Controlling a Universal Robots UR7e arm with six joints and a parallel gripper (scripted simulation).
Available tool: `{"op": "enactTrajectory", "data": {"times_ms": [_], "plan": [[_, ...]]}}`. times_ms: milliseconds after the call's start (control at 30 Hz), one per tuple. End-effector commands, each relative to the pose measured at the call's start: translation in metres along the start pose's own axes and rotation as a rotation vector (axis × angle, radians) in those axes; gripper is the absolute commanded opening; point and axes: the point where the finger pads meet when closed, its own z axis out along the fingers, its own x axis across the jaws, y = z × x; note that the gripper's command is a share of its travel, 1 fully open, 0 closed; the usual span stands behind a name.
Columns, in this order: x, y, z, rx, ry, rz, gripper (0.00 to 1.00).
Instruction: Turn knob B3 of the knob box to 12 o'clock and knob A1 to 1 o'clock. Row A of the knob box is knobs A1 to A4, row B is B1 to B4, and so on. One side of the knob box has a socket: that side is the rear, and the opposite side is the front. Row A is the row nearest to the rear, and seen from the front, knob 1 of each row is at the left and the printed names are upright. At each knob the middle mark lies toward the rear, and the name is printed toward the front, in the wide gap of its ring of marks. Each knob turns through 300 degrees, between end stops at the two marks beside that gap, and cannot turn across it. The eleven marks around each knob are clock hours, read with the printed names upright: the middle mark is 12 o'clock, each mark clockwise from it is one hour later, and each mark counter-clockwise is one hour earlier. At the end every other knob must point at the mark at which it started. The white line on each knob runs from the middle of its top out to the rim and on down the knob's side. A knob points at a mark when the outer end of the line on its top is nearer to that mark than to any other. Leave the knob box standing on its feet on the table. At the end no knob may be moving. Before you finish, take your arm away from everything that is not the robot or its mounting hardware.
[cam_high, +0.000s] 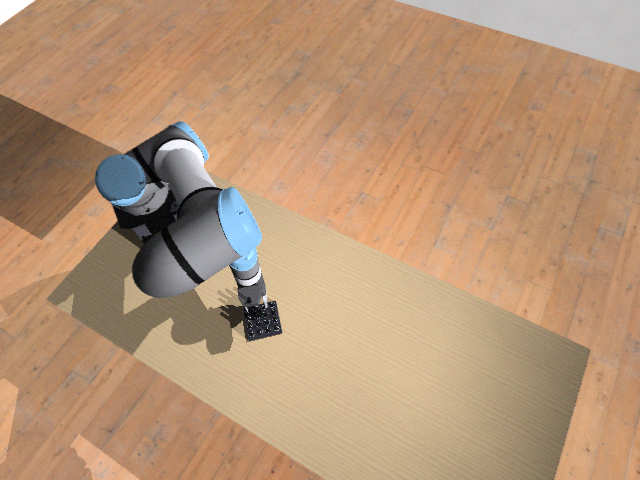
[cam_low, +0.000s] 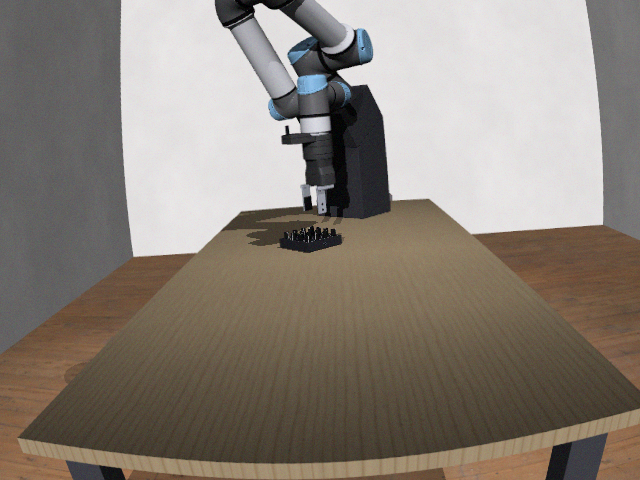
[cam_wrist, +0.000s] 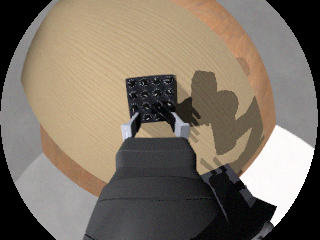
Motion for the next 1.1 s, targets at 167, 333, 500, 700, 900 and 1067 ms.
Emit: {"op": "enactTrajectory", "data": {"times_ms": [167,333,500,700,900,1067], "plan": [[-0.0092,0.0054,0.0105,0.045,-0.039,-0.082,1.0],[-0.0102,0.0063,0.0116,0.049,-0.042,-0.092,1.0],[-0.0105,0.0065,0.0119,0.05,-0.043,-0.095,1.0],[-0.0105,0.0065,0.0119,0.05,-0.043,-0.095,1.0],[-0.0105,0.0065,0.0119,0.05,-0.043,-0.095,1.0],[-0.0105,0.0065,0.0119,0.05,-0.043,-0.095,1.0]]}}
